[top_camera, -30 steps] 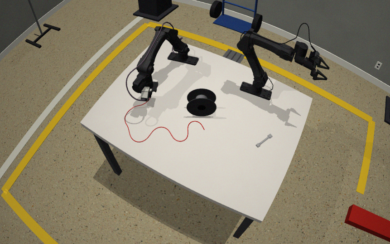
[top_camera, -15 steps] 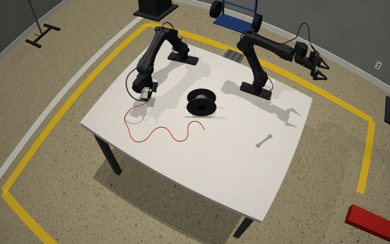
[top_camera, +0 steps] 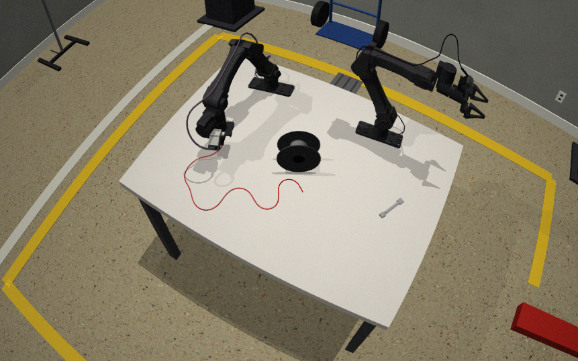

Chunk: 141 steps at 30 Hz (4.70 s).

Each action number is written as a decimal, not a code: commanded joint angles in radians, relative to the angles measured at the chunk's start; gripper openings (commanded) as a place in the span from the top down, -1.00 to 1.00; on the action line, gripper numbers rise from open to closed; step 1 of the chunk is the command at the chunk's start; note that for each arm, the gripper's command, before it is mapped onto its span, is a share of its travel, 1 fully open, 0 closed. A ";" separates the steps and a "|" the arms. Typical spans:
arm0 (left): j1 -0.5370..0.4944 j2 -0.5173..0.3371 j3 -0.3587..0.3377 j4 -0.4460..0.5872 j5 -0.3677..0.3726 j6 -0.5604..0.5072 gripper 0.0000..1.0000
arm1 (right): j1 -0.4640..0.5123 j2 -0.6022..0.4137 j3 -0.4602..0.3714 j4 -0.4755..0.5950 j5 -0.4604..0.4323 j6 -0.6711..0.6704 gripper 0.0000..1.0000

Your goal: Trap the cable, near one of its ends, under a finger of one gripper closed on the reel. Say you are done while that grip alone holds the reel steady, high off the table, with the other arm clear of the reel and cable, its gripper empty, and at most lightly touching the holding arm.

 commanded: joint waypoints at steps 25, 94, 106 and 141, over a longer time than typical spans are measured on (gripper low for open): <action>-0.004 0.009 -0.006 -0.009 -0.011 0.007 -1.00 | -0.089 -0.162 0.057 -0.065 -0.205 0.341 1.00; -0.004 0.009 -0.006 -0.009 -0.011 0.007 -1.00 | -0.164 -0.604 -0.322 0.358 -0.379 1.427 1.00; -0.004 0.009 -0.006 -0.009 -0.011 0.007 -1.00 | -0.121 -0.545 -0.259 0.371 -0.356 1.466 1.00; -0.004 0.009 -0.006 -0.009 -0.011 0.007 -1.00 | 0.072 -0.372 0.021 0.286 -0.241 1.628 1.00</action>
